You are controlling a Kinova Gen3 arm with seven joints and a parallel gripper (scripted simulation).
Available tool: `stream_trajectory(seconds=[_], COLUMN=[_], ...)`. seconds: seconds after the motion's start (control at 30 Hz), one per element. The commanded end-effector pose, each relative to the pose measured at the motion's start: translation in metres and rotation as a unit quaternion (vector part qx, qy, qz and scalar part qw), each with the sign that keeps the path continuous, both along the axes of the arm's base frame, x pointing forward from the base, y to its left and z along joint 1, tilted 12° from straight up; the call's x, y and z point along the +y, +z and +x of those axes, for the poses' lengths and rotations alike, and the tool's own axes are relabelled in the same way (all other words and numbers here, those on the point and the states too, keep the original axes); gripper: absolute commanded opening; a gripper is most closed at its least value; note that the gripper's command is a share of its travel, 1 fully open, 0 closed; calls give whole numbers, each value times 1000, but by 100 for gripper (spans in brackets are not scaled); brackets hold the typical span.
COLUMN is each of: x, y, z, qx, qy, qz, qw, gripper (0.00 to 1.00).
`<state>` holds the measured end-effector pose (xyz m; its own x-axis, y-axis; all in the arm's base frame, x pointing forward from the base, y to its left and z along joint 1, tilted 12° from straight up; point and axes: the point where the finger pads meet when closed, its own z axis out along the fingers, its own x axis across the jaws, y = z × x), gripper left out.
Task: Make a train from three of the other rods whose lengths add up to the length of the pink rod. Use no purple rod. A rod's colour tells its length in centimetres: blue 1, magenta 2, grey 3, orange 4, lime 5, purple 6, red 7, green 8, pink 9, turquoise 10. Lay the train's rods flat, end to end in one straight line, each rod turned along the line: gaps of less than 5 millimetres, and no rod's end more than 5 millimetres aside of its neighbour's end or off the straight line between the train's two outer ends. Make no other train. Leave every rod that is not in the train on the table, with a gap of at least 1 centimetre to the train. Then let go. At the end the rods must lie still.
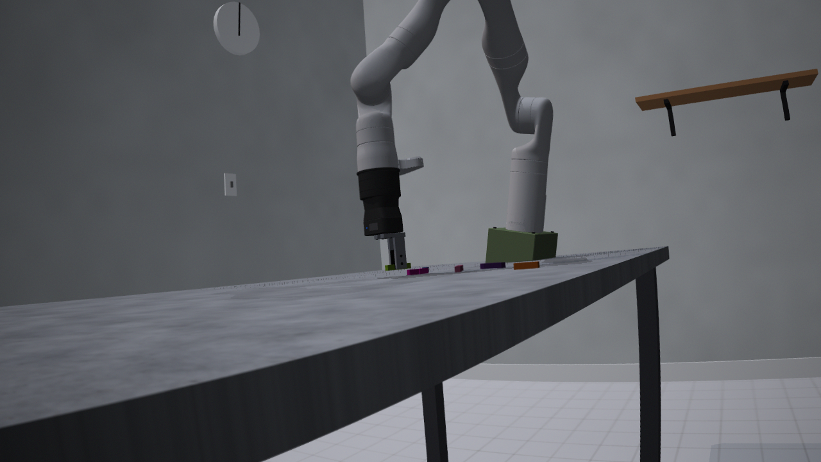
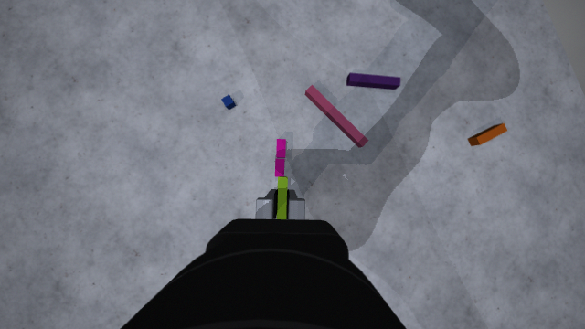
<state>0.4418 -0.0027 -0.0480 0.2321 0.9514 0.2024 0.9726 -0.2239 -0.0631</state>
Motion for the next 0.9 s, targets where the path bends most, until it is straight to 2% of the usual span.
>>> stream_trajectory(seconds=[0.0,0.87], x=[-2,-5], y=[-1,-1], z=[1,4], qx=[-3,-4], qy=[3,5], qz=[-2,-2], qw=[1000,1000], gripper=[24,24])
